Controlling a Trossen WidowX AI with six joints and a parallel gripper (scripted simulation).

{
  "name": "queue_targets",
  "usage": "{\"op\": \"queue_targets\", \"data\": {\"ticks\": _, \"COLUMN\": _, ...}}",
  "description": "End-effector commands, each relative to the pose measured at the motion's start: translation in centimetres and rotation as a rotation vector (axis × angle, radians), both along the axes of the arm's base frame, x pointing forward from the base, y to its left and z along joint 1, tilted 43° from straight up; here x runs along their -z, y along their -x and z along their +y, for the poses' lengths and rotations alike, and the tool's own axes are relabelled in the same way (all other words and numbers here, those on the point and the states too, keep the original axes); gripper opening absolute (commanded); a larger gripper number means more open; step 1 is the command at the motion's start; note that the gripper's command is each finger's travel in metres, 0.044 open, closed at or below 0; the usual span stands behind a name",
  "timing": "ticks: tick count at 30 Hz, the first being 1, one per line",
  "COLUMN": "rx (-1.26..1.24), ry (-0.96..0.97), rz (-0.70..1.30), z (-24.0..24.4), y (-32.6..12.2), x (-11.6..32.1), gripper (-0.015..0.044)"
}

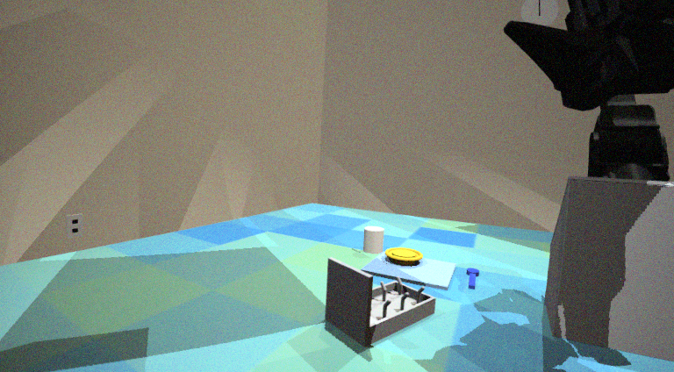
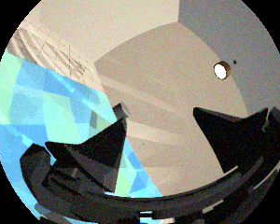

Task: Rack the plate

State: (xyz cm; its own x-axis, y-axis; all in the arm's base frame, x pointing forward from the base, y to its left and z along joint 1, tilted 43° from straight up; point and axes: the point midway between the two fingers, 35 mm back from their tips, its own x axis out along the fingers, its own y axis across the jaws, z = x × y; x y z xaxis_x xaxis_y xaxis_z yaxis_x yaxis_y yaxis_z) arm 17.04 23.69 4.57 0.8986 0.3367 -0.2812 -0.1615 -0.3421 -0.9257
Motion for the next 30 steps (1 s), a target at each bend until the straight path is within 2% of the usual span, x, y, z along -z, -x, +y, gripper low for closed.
{"op": "queue_targets", "data": {"ticks": 1, "rx": 0.003, "ry": 0.0, "rz": 0.002, "z": 0.0, "y": -0.1, "x": 0.0, "gripper": 0.04}}
{"op": "queue_targets", "data": {"ticks": 15, "rx": 0.292, "ry": -0.054, "rz": 0.138, "z": -1.1, "y": -6.4, "x": 1.1, "gripper": 0.04}}
{"op": "queue_targets", "data": {"ticks": 30, "rx": 0.648, "ry": -0.107, "rz": 0.292, "z": -5.6, "y": -12.7, "x": 1.4, "gripper": 0.04}}
